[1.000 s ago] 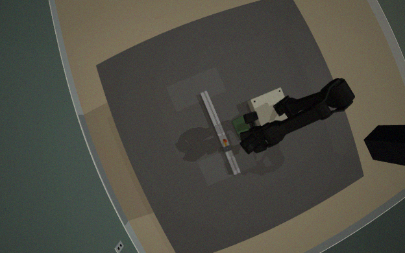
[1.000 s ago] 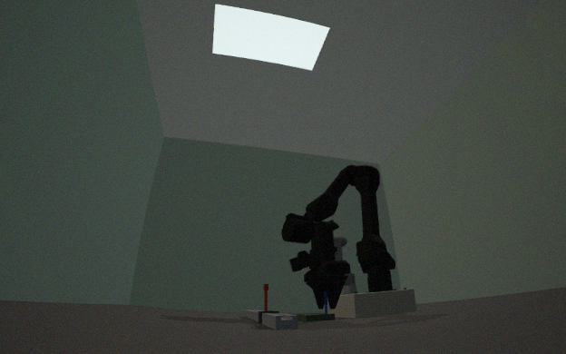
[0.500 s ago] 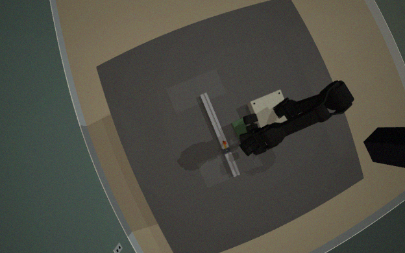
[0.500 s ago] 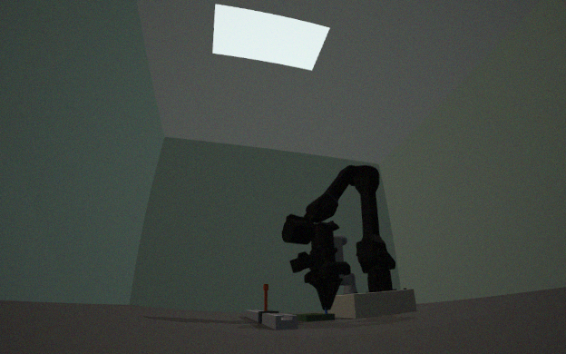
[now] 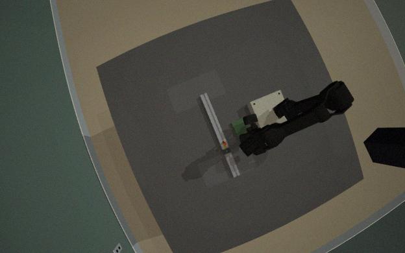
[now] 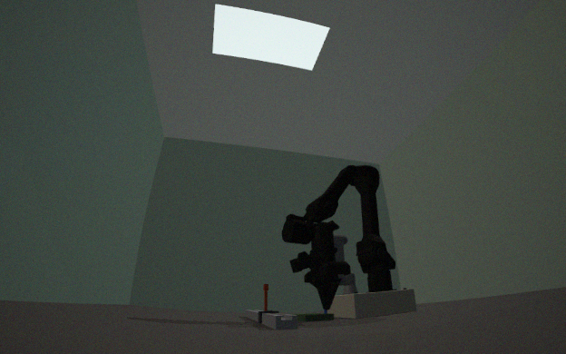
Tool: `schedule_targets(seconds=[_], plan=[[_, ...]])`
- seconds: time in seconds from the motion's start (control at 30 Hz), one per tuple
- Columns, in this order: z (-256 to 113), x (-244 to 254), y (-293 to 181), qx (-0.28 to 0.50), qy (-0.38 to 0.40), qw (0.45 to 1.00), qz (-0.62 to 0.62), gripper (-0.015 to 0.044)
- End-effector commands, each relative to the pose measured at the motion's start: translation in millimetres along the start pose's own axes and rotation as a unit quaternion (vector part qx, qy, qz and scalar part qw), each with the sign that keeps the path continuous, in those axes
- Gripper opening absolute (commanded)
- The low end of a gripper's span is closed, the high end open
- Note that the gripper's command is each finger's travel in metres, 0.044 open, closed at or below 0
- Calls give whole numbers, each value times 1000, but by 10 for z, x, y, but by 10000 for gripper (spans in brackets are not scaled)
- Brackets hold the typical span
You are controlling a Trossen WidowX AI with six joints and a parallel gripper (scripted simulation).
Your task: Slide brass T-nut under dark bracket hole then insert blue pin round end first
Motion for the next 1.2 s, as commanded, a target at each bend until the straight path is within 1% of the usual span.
schedule_targets(seconds=[0.0, 0.53, 0.7, 1.17], plan=[[-39, 2, 3, -1, 0, 1000, 3, -150], [-224, -9, -25, -1, 0, 1000, 3, -150], [-224, -13, -33, 3, -2, 1000, 0, -150], [-648, -21, -54, -1, -1, 1000, 3, -150]])
Point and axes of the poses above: the point midway between the two fingers, 35 mm back from their tips, its own z axis out along the fingers, its own x axis across the jaws, y = z × x, the point moved 10 cm from there along -z, back along the fingers, and after that the axes turned 10 degrees about z, right-handed, at the moved point
